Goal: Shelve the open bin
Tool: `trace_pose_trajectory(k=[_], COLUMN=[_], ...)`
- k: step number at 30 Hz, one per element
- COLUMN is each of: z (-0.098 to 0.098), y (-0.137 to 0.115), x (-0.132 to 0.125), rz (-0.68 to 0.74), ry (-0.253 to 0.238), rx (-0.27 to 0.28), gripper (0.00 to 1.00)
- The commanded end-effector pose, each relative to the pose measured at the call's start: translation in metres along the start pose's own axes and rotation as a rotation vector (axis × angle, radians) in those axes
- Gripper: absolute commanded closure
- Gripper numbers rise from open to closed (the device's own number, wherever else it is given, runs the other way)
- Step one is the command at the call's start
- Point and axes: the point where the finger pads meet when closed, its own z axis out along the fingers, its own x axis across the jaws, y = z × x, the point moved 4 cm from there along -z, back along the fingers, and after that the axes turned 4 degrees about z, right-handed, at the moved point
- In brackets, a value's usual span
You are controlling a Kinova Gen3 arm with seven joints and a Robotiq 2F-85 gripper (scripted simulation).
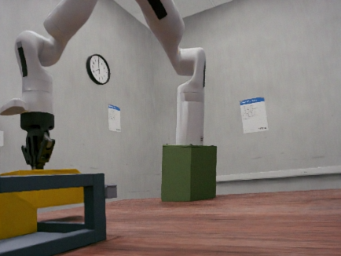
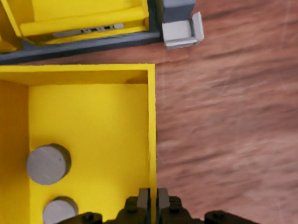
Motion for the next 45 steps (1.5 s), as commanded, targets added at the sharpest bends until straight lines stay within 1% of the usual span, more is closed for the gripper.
trace_pose_trajectory(k=[1, 4, 45], z=[-0.0042, -0.0095, -0.0051], y=[-0.0009, -0.0013, -0.0012], x=[0.0001, 0.0001, 0.0001], rz=[0.000, 0.000, 0.000], ry=[0.000, 0.000, 0.000], rx=[0.002, 0.003, 0.003], gripper=[0.90, 0.90, 0.90])
